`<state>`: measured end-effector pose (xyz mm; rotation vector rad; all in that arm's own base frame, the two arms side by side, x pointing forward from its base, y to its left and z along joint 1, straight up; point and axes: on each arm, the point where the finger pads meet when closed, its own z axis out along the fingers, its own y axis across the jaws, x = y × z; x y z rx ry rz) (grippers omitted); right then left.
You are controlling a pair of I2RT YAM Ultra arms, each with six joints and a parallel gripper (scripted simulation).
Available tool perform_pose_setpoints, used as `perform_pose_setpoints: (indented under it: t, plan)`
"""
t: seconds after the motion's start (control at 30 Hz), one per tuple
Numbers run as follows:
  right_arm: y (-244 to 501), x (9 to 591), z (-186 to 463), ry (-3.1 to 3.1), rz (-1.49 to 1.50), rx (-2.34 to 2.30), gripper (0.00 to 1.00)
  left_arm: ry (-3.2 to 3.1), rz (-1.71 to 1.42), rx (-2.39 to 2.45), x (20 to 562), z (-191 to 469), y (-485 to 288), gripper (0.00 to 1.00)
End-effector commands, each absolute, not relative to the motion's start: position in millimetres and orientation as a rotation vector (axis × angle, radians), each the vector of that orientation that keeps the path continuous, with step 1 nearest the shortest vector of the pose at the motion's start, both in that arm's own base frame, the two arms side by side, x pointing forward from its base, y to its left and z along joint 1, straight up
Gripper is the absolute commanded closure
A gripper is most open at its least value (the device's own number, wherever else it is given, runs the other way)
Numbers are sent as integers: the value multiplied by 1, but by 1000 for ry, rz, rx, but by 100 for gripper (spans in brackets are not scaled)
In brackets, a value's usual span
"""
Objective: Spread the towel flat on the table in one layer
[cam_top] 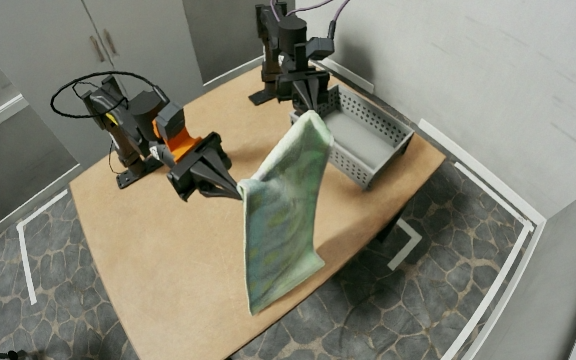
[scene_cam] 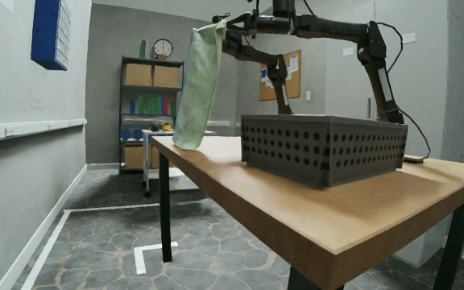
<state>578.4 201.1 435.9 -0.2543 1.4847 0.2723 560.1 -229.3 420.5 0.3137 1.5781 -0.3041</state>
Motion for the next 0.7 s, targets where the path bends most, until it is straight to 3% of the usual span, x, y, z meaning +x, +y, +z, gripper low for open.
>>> perform_pose_setpoints:
  t: [0.0, 0.53, 0.67]
  plan:
    - [185, 564, 433, 1622, 236, -256, 100, 1635, -301, 328, 539, 432, -230, 100]
    - [170, 522, 364, 1949, 203, -312, 100, 1889, -299, 428, 501, 376, -243, 100]
    - [161, 497, 336, 2095, 182, -334, 100, 2027, -304, 511, 473, 337, -257, 100]
